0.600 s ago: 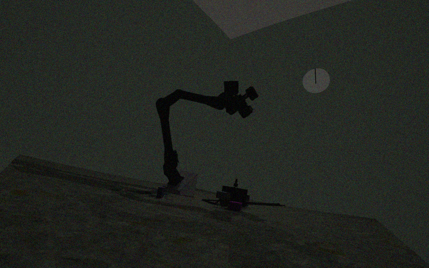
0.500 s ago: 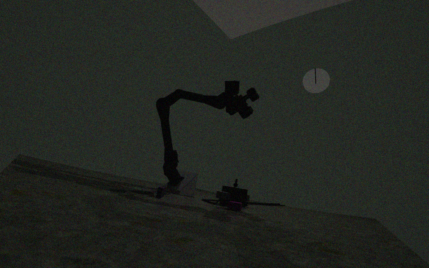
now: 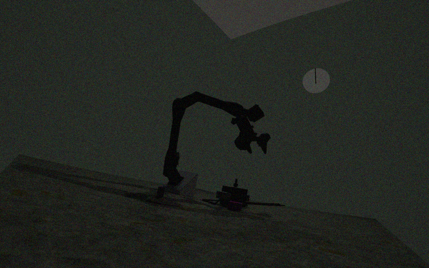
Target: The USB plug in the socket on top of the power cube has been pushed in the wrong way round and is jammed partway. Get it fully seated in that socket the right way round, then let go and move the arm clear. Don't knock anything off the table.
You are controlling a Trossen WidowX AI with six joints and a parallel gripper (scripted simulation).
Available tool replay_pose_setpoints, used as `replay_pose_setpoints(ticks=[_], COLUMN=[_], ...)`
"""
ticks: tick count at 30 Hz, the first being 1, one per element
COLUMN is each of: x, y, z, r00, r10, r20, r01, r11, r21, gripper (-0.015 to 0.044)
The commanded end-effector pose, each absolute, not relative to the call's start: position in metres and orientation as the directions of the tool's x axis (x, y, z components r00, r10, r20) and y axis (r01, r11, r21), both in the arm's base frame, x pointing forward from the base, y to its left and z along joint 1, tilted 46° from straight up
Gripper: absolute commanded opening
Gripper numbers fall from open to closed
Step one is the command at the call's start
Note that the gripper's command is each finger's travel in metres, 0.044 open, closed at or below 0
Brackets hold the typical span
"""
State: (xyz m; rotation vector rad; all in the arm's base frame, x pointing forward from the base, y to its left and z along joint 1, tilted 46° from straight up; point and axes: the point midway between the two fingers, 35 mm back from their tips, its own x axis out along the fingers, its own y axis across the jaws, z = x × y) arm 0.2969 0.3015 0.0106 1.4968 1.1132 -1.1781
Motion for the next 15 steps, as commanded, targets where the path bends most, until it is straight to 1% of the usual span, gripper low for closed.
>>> replay_pose_setpoints(ticks=[1,3,5,7,15], x=[0.298,0.297,0.296,0.297,0.29], y=[0.218,0.187,0.157,0.138,0.137], z=[-0.003,0.001,0.01,0.018,0.02], r00=[0.064,0.028,-0.004,-0.019,-0.021], r10=[-0.31,-0.467,-0.612,-0.699,-0.707], r20=[-0.949,-0.884,-0.791,-0.715,-0.707], r01=[0.97,0.975,0.983,0.99,0.99], r11=[-0.204,-0.181,-0.146,-0.116,-0.113], r21=[0.132,0.127,0.108,0.086,0.083], gripper=[0.044,0.044,0.044,0.044,0.044])
